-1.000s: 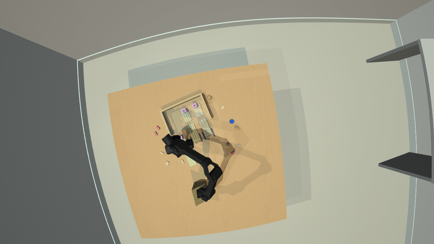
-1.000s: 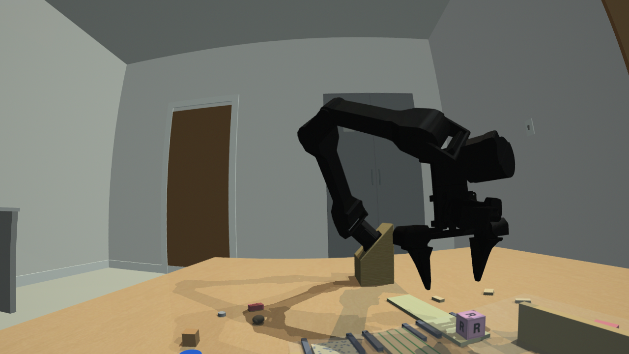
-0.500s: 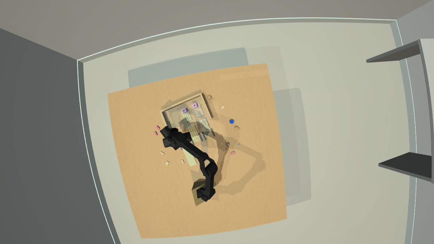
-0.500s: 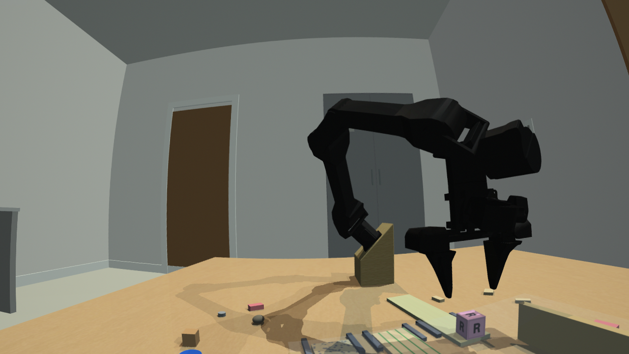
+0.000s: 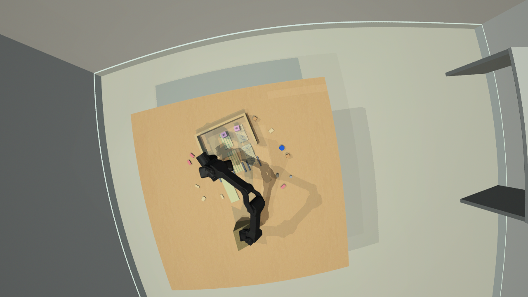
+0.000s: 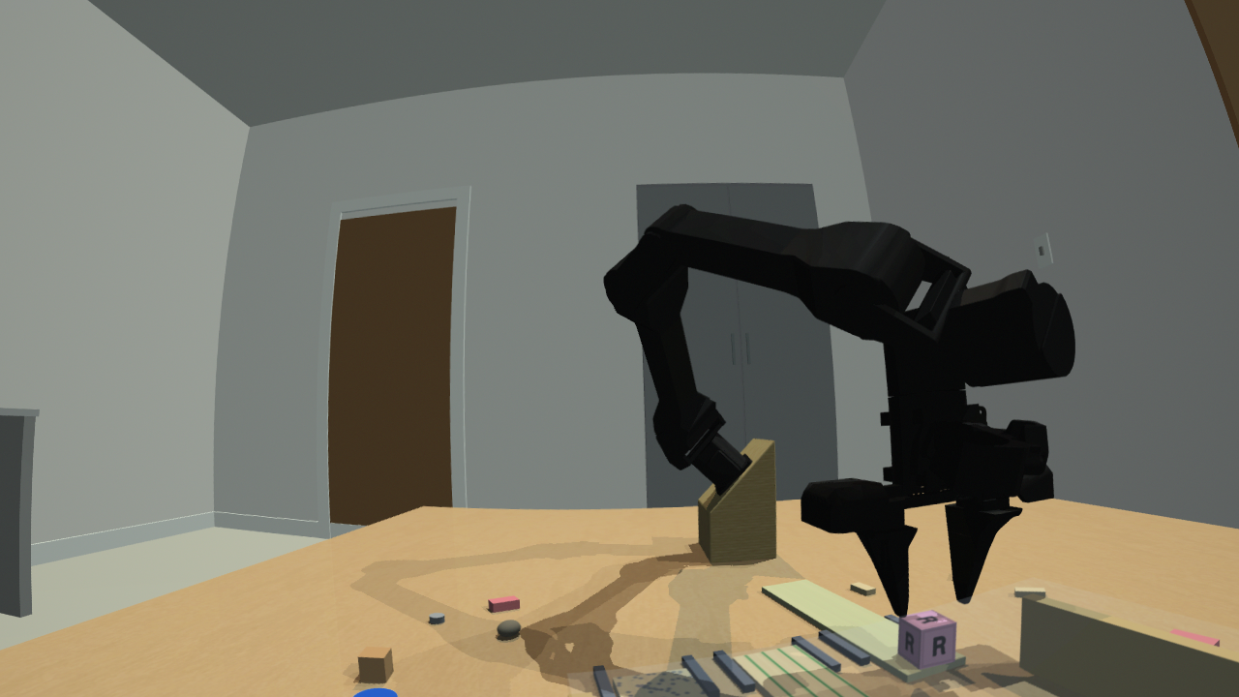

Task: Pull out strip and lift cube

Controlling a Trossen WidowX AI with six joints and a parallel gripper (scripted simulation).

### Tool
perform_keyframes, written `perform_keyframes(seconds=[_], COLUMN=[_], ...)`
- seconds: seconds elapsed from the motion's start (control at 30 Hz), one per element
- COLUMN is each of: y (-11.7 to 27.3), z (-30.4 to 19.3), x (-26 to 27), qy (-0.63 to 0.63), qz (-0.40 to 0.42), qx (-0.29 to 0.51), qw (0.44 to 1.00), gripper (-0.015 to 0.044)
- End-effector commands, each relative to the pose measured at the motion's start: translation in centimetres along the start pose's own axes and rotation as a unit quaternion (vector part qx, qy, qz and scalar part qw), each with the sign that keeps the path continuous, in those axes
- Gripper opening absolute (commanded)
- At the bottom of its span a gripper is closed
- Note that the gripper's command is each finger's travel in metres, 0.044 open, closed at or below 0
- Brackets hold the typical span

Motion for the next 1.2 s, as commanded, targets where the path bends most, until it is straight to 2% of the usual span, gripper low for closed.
perform_keyframes(seconds=[0.0,0.73,0.83,1.13,1.17], y=[-1.0,-3.4,-3.1,-3.1,-3.1], z=[-0.2,-0.3,-0.2,-0.2,-0.2], x=[0.0,-0.1,-0.1,-0.1,-0.1], qy=[0.003,0.003,0.001,0.001,0.001], qz=[-0.004,-0.005,-0.002,-0.002,-0.002], qx=[0.005,0.005,0.004,0.004,0.004], qw=[1.0,1.0,1.0,1.0,1.0], gripper=[0.025,0.025,0.0171,0.0111,0.0085])
Point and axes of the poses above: the point midway between the two fingers, 35 mm back from their tips, its own y axis back along the fingers, its own x axis across the jaws, z = x × y, the point moved 9 cm from there along y, back along the fingers, and after that the axes turned 1 degree about y, right-handed, at the moved point
